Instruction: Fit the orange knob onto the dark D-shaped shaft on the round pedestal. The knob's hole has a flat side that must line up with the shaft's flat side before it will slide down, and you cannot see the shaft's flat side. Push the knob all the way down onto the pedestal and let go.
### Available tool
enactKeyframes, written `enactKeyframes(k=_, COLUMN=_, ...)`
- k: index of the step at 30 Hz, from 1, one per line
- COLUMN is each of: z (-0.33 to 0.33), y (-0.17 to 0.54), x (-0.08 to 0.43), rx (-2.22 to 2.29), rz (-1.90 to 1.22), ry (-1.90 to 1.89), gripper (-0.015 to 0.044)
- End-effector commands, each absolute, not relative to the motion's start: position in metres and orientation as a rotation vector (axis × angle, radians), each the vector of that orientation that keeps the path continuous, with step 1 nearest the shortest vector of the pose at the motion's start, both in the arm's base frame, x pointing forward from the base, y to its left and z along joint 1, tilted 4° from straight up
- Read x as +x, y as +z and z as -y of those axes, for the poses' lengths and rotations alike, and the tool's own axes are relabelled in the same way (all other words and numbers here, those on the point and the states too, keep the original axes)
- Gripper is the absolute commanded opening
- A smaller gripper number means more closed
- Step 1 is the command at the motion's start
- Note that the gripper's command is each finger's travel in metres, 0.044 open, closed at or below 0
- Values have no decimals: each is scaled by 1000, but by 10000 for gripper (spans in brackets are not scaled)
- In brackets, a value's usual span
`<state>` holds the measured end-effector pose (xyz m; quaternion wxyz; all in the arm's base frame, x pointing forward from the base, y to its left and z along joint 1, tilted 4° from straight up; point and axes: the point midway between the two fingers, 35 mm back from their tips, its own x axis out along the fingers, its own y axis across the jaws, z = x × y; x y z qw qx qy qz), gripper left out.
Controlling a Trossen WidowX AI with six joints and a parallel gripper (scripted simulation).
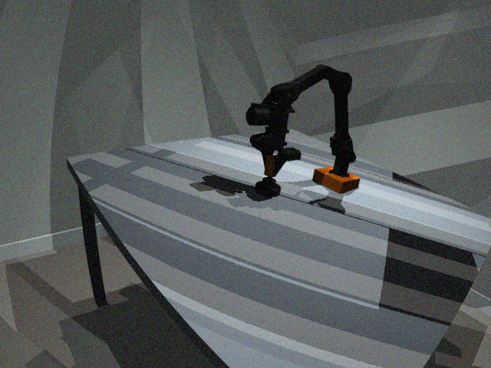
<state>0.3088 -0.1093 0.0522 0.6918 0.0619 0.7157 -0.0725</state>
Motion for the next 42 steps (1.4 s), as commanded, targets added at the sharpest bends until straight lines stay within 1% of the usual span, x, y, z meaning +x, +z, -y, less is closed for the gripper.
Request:
enactKeyframes(k=1, z=110, y=52, x=310, rx=133, rz=-1597, ry=-164, gripper=0)
enactKeyframes(k=17, z=109, y=57, x=311, rx=126, rz=-1598, ry=-157, gripper=0)
enactKeyframes(k=24, z=110, y=56, x=310, rx=-30, rz=-1604, ry=4, gripper=0)
enactKeyframes(k=42, z=109, y=51, x=309, rx=-30, rz=-1604, ry=4, gripper=0)
